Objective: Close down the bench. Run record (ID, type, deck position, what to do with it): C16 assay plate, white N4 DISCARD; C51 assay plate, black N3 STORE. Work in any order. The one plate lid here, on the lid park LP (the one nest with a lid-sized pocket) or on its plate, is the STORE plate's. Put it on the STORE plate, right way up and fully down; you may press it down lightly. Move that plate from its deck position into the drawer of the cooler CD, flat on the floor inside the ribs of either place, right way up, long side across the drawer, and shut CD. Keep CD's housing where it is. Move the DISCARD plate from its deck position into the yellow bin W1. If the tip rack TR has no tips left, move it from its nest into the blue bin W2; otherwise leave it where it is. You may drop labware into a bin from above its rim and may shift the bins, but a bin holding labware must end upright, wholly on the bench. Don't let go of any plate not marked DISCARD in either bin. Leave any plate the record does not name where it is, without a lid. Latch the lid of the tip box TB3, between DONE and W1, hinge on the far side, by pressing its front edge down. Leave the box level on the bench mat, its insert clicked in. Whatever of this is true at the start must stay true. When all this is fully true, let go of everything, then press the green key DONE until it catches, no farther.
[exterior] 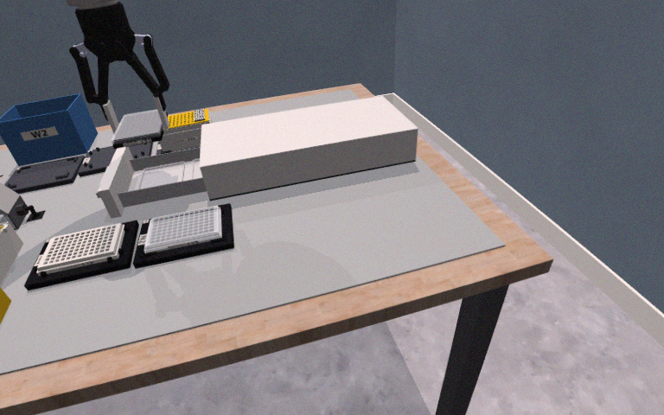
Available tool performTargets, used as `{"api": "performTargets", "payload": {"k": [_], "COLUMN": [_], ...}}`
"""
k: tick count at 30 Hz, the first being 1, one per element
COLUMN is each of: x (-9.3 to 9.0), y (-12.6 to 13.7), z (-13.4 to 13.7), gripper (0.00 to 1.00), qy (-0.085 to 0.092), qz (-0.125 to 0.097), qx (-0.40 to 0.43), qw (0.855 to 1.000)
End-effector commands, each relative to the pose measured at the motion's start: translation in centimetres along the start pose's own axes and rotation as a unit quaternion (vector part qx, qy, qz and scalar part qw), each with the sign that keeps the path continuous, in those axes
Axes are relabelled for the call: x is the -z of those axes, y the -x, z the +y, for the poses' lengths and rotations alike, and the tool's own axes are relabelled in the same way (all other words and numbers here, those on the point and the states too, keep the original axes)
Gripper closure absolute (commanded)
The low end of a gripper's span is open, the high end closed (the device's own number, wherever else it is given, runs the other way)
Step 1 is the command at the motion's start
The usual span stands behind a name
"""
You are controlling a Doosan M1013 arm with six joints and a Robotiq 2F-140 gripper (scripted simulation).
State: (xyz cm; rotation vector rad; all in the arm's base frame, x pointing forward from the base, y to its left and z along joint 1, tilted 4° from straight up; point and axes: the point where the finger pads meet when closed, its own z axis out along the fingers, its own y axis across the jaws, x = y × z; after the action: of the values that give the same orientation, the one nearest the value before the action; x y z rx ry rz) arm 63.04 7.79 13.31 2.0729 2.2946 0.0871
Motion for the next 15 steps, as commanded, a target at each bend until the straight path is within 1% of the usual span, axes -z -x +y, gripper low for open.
{"api": "performTargets", "payload": {"k": [1, 3, 15], "x": [-0.4, -0.4, -2.0], "y": [0.0, 0.0, -0.1], "z": [0.0, 0.0, 0.0], "gripper": [1.0, 1.0, 1.0], "qy": [0.0, 0.0, 0.0], "qz": [0.0, 0.0, 0.0], "qx": [0.0, 0.0, 0.0], "qw": [1.0, 1.0, 1.0]}}
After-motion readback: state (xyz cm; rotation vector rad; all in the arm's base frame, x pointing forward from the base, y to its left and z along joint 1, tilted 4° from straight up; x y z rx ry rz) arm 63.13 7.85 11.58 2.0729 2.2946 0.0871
